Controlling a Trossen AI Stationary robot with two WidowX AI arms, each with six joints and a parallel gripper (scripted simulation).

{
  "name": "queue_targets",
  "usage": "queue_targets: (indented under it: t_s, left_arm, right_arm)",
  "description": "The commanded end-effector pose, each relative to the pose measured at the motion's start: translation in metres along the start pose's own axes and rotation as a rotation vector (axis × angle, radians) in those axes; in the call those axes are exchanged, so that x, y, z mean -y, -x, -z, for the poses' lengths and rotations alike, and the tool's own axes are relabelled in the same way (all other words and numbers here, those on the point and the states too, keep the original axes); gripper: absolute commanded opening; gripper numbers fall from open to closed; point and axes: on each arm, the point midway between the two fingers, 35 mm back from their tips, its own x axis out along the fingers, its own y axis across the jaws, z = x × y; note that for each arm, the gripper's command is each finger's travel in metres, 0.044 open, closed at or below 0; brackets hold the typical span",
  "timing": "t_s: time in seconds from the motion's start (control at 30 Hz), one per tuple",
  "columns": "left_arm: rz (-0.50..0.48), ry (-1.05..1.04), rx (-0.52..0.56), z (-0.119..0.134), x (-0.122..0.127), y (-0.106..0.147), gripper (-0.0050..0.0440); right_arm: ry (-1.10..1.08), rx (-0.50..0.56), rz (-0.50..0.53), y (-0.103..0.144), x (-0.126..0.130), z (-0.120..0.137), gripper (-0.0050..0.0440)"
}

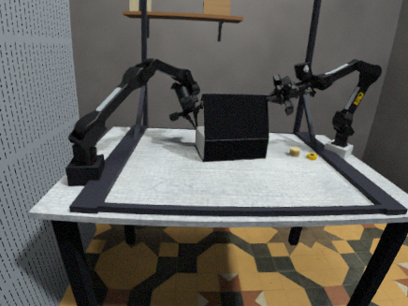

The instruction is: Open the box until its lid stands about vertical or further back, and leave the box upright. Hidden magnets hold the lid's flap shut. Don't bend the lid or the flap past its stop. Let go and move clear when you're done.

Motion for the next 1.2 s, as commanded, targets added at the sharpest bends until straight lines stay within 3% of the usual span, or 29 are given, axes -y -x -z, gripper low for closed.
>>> queue_targets:
  t_s: [0.0,1.17]
  left_arm:
    - [0.035,-0.011,0.038,-0.016,0.012,0.008,0.0004]
    - [0.033,-0.015,0.038,-0.036,-0.003,0.019,0.0004]
  right_arm:
    - [-0.015,-0.023,-0.016,0.012,-0.006,-0.002,0.0017]
    - [-0.015,-0.023,-0.016,0.012,-0.006,-0.002,0.0017]
